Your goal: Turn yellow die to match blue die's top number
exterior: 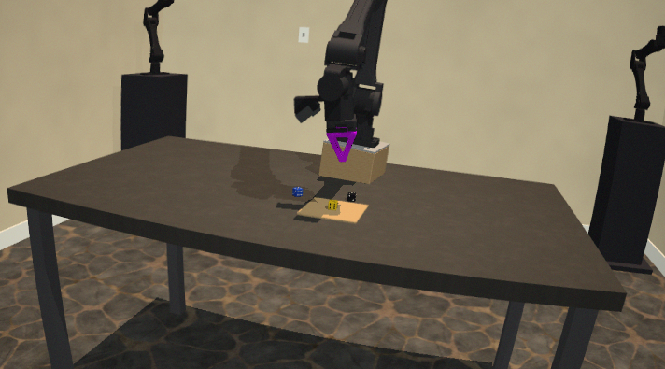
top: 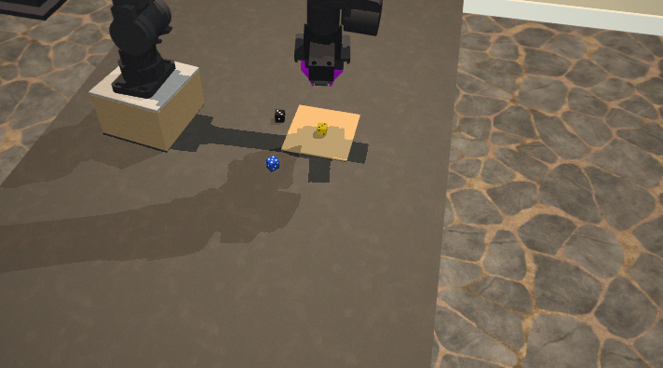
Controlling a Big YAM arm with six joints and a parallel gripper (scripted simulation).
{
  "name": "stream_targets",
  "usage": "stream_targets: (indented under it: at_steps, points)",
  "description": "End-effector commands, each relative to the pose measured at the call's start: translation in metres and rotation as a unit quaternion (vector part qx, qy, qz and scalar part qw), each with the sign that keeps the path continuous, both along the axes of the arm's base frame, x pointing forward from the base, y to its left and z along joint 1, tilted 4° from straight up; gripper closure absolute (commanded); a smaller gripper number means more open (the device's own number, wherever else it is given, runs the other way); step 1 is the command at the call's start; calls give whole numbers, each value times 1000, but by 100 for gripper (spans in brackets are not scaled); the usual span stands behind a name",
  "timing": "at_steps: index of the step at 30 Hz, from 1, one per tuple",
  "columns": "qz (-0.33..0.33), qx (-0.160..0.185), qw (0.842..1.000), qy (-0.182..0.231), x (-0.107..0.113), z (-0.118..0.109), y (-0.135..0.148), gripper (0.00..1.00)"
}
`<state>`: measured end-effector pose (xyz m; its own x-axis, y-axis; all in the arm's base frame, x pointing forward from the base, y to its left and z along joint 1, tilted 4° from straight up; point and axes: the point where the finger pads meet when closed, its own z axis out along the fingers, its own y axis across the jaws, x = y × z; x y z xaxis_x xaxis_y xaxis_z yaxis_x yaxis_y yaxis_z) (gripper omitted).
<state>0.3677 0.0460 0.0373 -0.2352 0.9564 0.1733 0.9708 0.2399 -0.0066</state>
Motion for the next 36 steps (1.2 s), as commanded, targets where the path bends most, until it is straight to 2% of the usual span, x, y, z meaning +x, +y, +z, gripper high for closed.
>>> stream_targets:
  at_steps: [1, 3, 5, 6, 8, 11, 19, 23, 28, 33, 36]
  points:
    - [-64, -31, 997, -27, 5, 10, 7, 66]
    - [-69, -42, 996, -36, 6, 13, 8, 66]
    - [-70, -50, 996, -24, 4, 2, 8, 66]
    - [-78, -50, 995, -24, 5, 2, 2, 0]
    - [-82, -50, 995, -25, 5, 3, -1, 0]
    - [-75, -45, 995, -45, 14, 18, 6, 0]
    - [-71, -46, 996, -40, 12, 15, 6, 0]
    - [-47, -47, 997, -41, 11, 11, 5, 0]
    - [11, -48, 998, -35, 5, -1, 2, 0]
    - [115, -45, 991, -49, 6, -3, -1, 0]
    - [121, -44, 990, -49, 6, -3, -2, 0]
